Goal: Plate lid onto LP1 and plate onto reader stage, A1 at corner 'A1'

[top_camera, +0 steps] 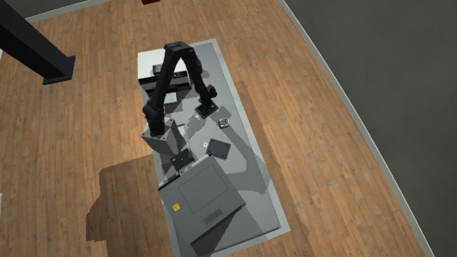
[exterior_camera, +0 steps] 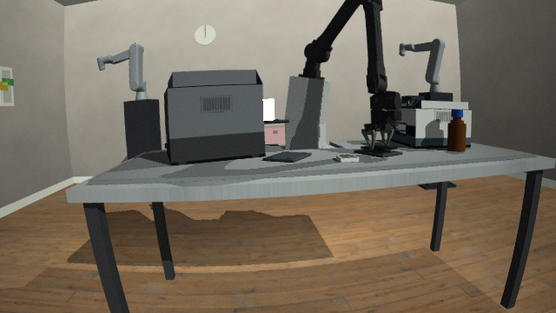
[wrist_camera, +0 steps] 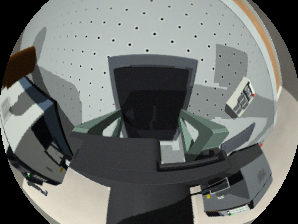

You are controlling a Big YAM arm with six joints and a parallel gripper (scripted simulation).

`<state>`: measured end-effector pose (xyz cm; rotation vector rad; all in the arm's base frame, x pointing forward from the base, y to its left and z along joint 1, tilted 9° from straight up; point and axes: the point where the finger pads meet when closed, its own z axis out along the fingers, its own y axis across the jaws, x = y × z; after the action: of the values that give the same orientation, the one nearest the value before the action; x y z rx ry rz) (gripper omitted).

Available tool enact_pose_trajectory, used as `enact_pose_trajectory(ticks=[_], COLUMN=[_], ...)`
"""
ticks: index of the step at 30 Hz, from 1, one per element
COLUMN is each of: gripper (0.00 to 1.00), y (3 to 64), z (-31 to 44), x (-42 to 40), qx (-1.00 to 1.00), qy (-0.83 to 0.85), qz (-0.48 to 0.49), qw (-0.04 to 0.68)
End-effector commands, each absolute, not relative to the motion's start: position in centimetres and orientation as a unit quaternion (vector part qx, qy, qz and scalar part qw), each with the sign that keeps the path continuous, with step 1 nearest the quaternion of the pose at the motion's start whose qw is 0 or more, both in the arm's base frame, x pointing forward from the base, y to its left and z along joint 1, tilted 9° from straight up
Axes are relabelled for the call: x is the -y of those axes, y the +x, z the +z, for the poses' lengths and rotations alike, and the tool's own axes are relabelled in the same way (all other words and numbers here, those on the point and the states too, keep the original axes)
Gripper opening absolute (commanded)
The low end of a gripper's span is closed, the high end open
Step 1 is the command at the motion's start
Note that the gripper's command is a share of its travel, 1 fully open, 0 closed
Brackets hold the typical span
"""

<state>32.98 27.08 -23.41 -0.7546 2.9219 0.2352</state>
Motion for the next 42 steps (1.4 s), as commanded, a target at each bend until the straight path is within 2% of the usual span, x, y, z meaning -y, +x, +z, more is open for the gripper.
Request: enact_pose_trajectory(ticks=[1, 42], gripper=[0.85, 0.85], y=[32.5, 32.9], z=[-23.8, -24.9], x=[-27.1, -27.6], qx=[-0.964, -0.964], qy=[-0.249, -0.248], qz=[0.077, 0.078], qw=[0.056, 0.057])
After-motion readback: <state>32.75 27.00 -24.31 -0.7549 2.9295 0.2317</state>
